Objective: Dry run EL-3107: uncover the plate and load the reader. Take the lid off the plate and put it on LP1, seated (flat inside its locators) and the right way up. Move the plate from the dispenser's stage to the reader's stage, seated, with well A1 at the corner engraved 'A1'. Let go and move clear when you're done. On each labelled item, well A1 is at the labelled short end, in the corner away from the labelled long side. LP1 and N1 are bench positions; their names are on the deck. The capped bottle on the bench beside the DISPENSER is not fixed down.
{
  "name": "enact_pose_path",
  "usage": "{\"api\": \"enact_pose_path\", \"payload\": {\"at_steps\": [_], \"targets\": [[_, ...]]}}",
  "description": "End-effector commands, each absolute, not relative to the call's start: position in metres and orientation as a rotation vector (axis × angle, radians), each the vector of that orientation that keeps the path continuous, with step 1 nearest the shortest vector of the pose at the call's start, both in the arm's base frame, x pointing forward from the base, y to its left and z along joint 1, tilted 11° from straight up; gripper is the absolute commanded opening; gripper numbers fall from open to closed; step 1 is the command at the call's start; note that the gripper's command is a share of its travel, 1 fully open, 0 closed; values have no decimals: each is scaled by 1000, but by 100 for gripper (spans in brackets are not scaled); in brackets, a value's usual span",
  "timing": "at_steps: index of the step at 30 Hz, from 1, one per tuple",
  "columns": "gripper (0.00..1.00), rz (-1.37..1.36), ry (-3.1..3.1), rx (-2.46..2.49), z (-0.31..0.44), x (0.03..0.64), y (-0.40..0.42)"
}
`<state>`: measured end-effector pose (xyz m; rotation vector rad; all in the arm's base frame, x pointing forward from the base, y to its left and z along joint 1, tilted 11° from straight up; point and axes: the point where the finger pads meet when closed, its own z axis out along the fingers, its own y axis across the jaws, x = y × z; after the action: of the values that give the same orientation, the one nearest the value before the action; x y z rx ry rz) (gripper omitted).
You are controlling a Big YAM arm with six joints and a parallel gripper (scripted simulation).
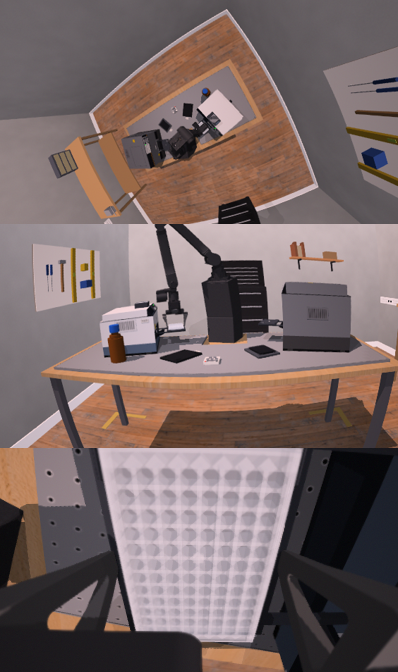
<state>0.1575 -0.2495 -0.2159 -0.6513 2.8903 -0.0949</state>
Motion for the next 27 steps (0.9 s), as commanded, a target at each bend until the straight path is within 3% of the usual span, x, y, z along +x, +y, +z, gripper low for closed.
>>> {"api": "enact_pose_path", "payload": {"at_steps": [1, 14, 15, 27], "targets": [[100, -109, 2888, -649, -218, 162, -251], [100, -105, 2889, -649, -213, 163, -252], [86, -105, 2889, -649, -213, 163, -252], [86, -105, 2889, -649, -213, 163, -252]]}}
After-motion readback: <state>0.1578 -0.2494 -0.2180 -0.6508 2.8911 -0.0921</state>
